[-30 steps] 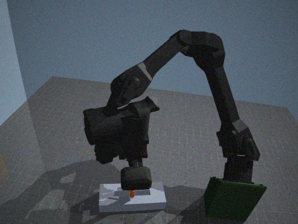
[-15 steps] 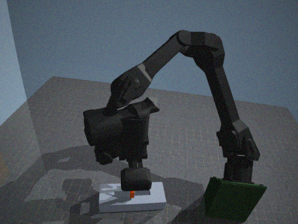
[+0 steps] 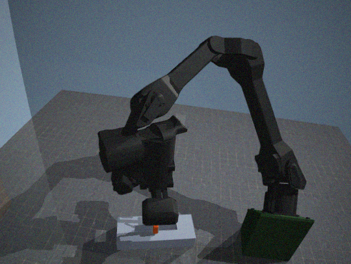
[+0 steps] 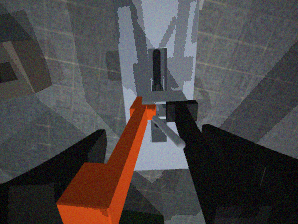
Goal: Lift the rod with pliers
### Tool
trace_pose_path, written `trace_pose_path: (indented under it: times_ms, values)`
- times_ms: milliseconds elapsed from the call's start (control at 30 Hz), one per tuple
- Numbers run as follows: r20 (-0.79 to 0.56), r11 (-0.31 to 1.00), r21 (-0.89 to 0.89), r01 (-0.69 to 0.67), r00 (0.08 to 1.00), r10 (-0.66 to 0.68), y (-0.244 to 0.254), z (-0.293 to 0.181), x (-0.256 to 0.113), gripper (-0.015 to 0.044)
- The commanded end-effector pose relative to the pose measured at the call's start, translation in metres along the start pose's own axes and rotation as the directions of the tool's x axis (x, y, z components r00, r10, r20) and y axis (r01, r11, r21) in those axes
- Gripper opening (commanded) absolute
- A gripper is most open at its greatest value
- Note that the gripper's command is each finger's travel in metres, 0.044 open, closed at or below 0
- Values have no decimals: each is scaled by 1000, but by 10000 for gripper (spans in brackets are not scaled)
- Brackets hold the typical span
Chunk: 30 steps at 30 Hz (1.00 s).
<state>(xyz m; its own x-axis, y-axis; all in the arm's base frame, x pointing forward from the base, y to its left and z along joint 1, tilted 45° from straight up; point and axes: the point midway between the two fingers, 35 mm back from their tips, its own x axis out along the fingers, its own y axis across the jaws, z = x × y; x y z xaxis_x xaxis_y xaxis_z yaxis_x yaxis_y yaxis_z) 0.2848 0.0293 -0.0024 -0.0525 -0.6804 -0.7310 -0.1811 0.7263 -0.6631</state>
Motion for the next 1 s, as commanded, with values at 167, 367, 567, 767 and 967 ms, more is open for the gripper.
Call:
trace_pose_path:
  times_ms: [167,367,567,767,967]
  values:
    - [4,1000,-4,2,1000,-2,-1,0,0,290]
    - [4,1000,-4,2,1000,-2,-2,0,0,282]
    - [4,1000,-4,2,1000,-2,-3,0,0,274]
    - [4,1000,-4,2,1000,-2,-3,0,0,266]
    - [4,1000,-4,2,1000,-2,-4,1,-1,258]
